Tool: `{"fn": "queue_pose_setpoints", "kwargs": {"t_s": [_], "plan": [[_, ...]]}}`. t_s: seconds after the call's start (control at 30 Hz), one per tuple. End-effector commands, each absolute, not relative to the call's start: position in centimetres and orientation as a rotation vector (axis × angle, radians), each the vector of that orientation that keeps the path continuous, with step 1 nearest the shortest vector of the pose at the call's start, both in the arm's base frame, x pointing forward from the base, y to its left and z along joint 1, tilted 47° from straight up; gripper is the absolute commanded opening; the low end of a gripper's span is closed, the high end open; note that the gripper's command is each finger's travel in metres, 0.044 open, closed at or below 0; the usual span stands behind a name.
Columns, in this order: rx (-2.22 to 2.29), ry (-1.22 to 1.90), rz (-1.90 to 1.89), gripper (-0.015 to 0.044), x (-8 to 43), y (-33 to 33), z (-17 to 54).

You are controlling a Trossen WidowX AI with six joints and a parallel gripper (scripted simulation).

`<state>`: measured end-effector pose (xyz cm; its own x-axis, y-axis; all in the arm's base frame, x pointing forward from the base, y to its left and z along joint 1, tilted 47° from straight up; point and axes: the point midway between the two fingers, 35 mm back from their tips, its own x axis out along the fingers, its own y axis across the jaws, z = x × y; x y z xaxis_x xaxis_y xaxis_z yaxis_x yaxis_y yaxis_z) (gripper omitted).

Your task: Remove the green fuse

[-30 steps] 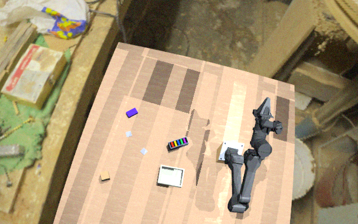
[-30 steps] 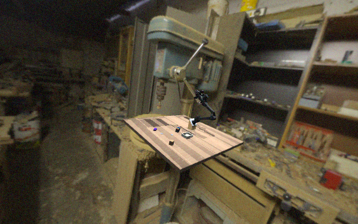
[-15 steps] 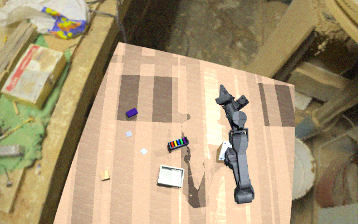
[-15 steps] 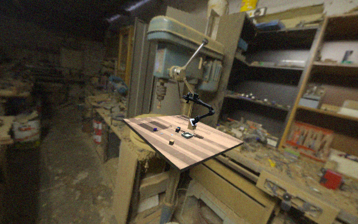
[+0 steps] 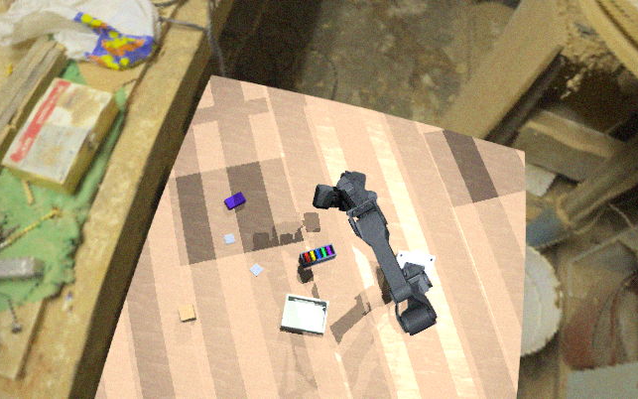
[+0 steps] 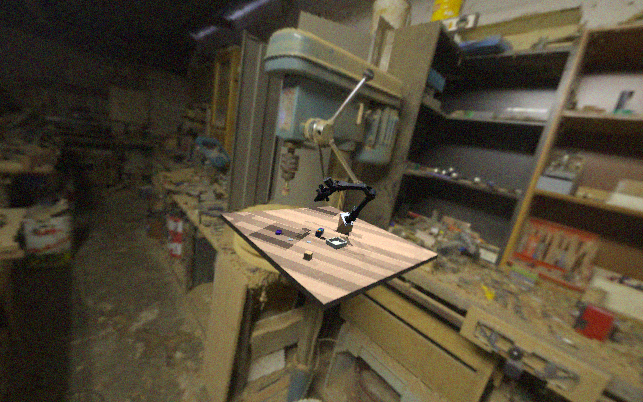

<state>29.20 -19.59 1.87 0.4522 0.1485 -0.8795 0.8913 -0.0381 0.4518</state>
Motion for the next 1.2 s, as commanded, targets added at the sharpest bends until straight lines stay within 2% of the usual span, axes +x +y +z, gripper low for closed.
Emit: {"fn": "queue_pose_setpoints", "kwargs": {"t_s": [0.0,0.33,1.17], "plan": [[1.475,1.166,-0.65,0.0067,29.9,-15.5,0.1],[1.369,1.782,-0.197,0.0067,27.7,-1.8,-3.1],[1.368,1.791,-0.19,0.0067,27.7,-0.2,-4.3]]}}
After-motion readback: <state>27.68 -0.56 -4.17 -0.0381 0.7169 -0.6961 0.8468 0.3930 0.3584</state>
